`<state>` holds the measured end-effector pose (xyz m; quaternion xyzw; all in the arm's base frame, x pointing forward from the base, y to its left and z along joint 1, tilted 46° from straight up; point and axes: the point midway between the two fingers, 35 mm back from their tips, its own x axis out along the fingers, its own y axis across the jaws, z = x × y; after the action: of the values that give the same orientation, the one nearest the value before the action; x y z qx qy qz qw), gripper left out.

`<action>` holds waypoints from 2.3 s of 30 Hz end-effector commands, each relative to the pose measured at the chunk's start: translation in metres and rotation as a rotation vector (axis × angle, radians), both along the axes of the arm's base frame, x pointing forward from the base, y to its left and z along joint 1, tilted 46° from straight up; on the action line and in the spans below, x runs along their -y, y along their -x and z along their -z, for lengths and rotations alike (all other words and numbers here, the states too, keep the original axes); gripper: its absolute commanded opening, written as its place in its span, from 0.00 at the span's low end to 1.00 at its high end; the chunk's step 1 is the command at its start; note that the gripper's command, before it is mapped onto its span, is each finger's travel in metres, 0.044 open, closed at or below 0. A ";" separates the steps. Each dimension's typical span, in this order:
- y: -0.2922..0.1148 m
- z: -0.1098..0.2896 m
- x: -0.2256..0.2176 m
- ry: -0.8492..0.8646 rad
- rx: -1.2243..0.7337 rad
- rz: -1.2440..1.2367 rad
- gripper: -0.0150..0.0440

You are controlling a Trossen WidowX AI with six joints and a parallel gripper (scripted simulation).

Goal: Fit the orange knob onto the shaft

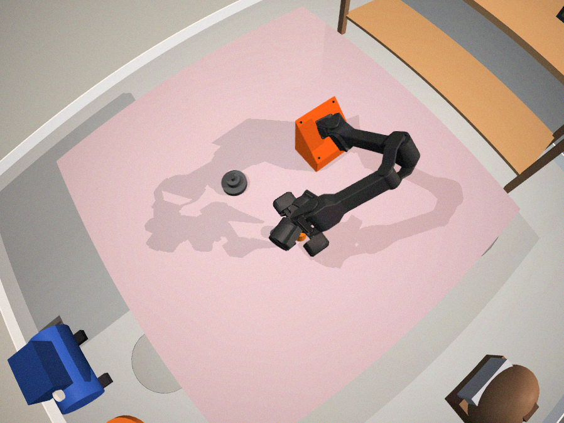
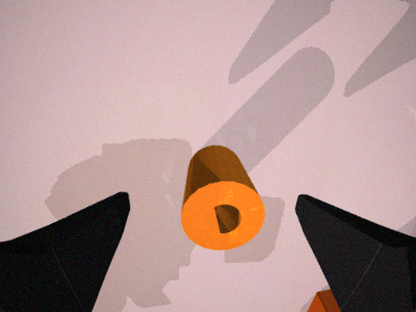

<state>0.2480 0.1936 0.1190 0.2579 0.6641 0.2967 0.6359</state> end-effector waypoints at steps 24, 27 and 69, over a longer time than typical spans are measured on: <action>0.007 0.031 -0.028 0.003 -0.017 0.004 0.96; 0.007 0.031 -0.028 0.003 -0.017 0.004 0.82; -0.009 -0.056 0.080 0.009 -0.018 0.004 0.25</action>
<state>0.2587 0.1159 0.1694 0.2604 0.6733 0.2840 0.6310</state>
